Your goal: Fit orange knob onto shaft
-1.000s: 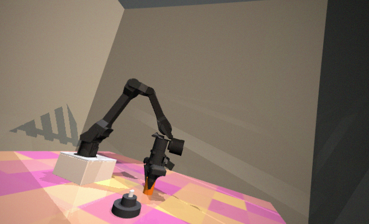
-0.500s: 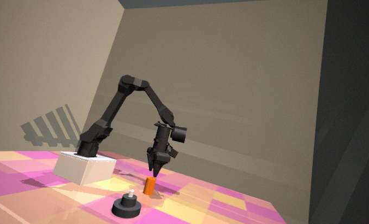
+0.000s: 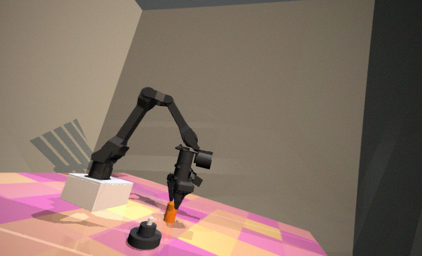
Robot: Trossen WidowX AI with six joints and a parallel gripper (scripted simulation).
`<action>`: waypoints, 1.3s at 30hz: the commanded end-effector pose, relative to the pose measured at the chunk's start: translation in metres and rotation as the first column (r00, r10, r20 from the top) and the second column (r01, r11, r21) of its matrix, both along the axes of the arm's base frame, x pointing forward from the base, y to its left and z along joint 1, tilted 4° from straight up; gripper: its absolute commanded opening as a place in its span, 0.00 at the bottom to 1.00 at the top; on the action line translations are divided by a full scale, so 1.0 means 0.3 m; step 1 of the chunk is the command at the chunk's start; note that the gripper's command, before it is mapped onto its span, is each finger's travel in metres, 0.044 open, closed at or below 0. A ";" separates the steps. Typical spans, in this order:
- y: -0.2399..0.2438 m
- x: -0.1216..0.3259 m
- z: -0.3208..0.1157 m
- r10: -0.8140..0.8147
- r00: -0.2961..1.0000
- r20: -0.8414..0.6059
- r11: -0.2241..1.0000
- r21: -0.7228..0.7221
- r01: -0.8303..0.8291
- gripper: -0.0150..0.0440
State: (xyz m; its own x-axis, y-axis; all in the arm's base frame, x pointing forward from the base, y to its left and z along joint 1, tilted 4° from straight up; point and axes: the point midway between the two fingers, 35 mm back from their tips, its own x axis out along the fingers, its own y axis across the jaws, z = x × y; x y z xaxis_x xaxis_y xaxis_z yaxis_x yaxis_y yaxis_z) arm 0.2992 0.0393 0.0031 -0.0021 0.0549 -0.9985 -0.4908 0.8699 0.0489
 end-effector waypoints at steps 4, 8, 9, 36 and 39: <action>0.005 0.000 -0.037 -0.002 1.000 0.000 1.000 0.004 0.002 1.00; 0.006 0.000 -0.059 -0.002 1.000 0.000 1.000 0.004 0.002 1.00; 0.006 0.000 -0.064 -0.002 1.000 0.000 1.000 0.004 0.002 1.00; 0.011 -0.008 -0.156 -0.002 1.000 0.000 1.000 0.004 0.002 0.64; 0.011 -0.008 -0.156 -0.002 1.000 0.000 1.000 0.004 0.002 0.54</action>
